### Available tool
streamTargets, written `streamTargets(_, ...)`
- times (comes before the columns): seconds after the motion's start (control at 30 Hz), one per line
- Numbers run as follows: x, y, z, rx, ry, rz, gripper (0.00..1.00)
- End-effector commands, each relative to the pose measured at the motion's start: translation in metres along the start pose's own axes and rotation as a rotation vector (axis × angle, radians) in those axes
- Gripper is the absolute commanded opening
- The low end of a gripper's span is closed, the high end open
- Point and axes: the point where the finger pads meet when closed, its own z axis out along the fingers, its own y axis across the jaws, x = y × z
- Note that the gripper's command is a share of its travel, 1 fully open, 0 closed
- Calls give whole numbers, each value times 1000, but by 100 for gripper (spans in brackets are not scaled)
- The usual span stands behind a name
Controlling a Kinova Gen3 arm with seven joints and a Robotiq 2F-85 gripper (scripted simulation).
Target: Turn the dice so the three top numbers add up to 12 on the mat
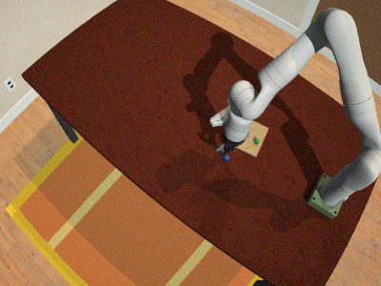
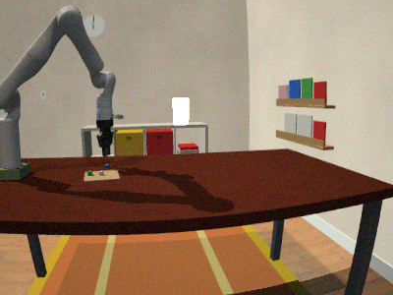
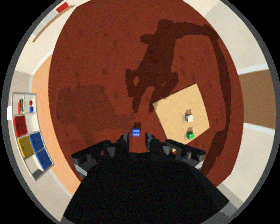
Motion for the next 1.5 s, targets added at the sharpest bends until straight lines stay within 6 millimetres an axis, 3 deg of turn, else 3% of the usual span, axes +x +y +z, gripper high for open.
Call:
streamTargets(0.0, -2, -1, 5, 0, -5, -3, 31)
streamTargets(0.7, -2, -1, 29, 0, -5, -3, 31)
streamTargets(1.47, -2, -1, 32, 0, -5, -3, 31)
